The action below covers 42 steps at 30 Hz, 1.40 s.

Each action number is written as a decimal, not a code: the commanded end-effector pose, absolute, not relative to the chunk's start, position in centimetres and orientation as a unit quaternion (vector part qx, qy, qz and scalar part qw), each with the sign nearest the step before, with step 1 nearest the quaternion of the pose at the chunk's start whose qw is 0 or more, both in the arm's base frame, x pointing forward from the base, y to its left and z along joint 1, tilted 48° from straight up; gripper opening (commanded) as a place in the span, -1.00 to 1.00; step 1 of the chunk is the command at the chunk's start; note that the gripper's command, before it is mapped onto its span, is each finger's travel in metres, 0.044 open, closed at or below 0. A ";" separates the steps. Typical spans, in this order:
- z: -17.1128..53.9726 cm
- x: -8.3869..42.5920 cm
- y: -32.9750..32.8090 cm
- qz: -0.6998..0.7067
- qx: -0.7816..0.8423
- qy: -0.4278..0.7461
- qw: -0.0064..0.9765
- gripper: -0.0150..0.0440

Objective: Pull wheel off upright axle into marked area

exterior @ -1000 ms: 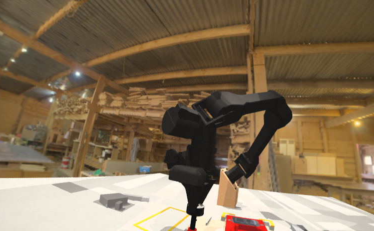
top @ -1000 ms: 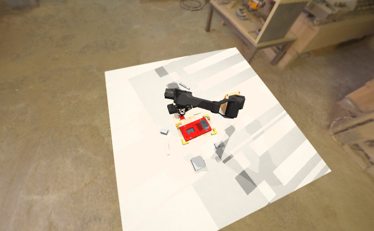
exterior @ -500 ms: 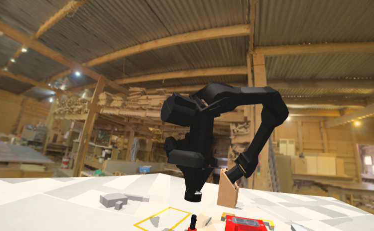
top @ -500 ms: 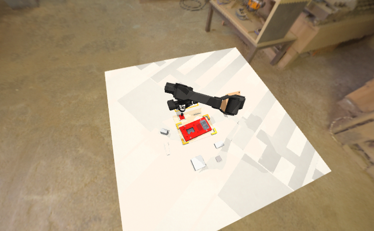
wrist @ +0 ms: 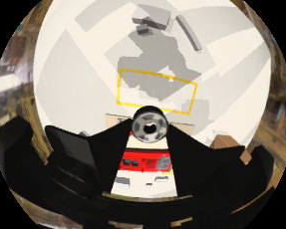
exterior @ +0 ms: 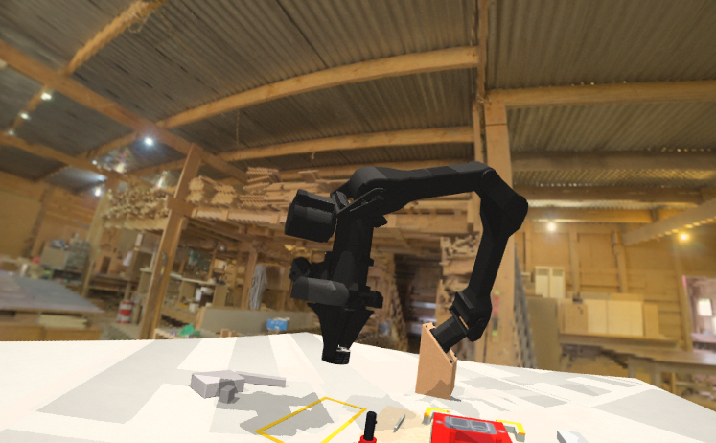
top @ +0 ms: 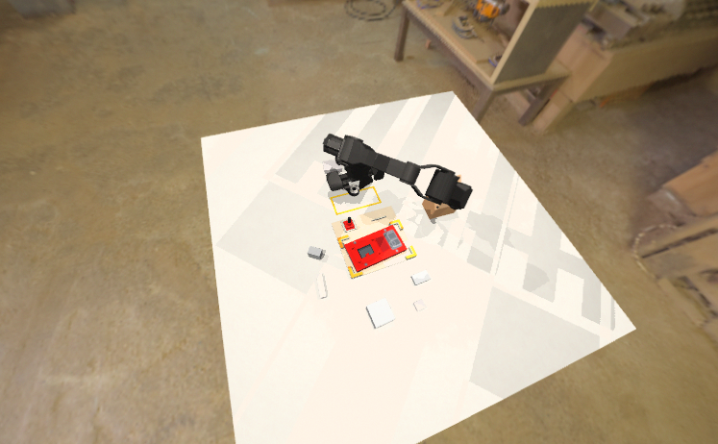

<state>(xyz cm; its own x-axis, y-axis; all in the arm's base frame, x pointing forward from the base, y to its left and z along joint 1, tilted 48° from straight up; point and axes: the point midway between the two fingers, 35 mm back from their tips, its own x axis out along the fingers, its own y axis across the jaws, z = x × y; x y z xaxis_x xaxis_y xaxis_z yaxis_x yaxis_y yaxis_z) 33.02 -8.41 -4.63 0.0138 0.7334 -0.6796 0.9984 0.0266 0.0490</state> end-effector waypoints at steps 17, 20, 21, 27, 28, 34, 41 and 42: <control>-8.1 31.0 -8.6 -0.237 0.654 0.664 0.276 -0.49; -8.8 31.1 -7.9 -0.237 0.654 0.663 0.276 -0.49; -9.1 31.1 -7.6 -0.237 0.654 0.663 0.276 -0.49; -11.8 31.3 -4.6 -0.237 0.654 0.663 0.276 -0.49; -12.3 31.2 -4.1 -0.237 0.654 0.663 0.276 -0.49; -13.7 31.0 -2.3 -0.235 0.654 0.664 0.275 -0.49; -13.4 31.0 -2.6 -0.235 0.651 0.667 0.276 -0.05; -13.4 31.0 -2.6 -0.235 0.651 0.667 0.276 0.04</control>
<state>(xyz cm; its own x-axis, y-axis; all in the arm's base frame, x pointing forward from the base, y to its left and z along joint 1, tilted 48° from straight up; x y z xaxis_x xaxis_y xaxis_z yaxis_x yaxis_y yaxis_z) 31.03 -2.58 -13.46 0.0016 0.7381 -0.6747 0.9982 0.0391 0.0451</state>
